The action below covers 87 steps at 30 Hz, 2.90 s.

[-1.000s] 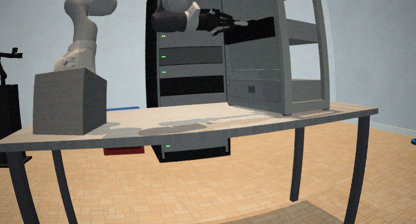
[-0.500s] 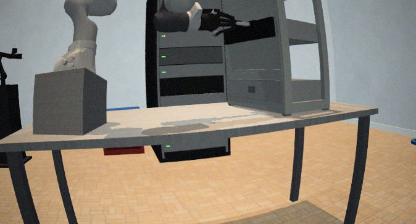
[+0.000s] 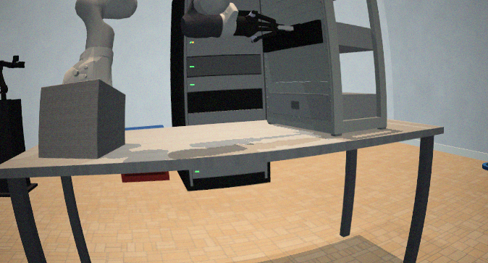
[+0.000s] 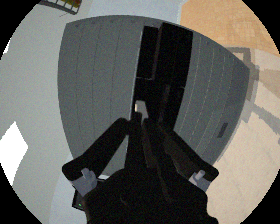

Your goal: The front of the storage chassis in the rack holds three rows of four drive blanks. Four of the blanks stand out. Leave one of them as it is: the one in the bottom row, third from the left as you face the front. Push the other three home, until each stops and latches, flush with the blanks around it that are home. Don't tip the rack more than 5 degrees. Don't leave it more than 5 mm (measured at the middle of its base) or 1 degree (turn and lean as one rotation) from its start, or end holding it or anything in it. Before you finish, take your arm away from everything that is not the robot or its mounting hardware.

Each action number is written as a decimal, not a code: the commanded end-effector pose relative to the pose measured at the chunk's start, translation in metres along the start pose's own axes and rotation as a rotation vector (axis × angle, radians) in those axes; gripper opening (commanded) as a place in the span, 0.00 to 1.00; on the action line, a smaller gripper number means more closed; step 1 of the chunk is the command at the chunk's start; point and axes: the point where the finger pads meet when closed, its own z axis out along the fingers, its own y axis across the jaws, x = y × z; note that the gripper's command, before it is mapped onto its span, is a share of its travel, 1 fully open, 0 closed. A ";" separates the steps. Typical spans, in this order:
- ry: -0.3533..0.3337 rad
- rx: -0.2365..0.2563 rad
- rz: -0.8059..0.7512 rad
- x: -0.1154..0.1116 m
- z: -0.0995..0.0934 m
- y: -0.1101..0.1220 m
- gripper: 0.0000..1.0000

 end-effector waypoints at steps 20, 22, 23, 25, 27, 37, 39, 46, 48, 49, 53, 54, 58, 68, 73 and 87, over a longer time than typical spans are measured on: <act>0.003 -0.006 0.000 0.000 0.005 0.002 0.00; 0.003 -0.006 0.000 0.000 0.005 0.002 0.00; 0.003 -0.006 0.000 0.000 0.005 0.002 0.00; 0.003 -0.006 0.000 0.000 0.005 0.002 0.00; 0.003 -0.006 0.000 0.000 0.005 0.001 0.00; 0.003 -0.006 0.000 0.000 0.008 0.001 0.00; 0.003 -0.006 0.000 0.000 0.008 0.001 0.00; 0.003 -0.006 0.000 0.000 0.009 0.001 0.00; 0.003 -0.006 0.000 0.000 0.010 0.001 0.00; 0.003 -0.006 0.000 0.000 0.010 0.001 0.00; 0.003 -0.006 0.000 0.000 0.011 0.001 0.00; 0.003 -0.006 0.000 0.000 0.011 0.001 0.00; 0.003 -0.006 0.000 0.000 0.011 0.001 0.00; 0.003 -0.006 0.000 0.000 0.013 0.001 0.00; 0.003 -0.006 0.000 0.000 0.014 0.001 0.00; 0.003 -0.006 0.000 0.000 0.014 0.001 0.00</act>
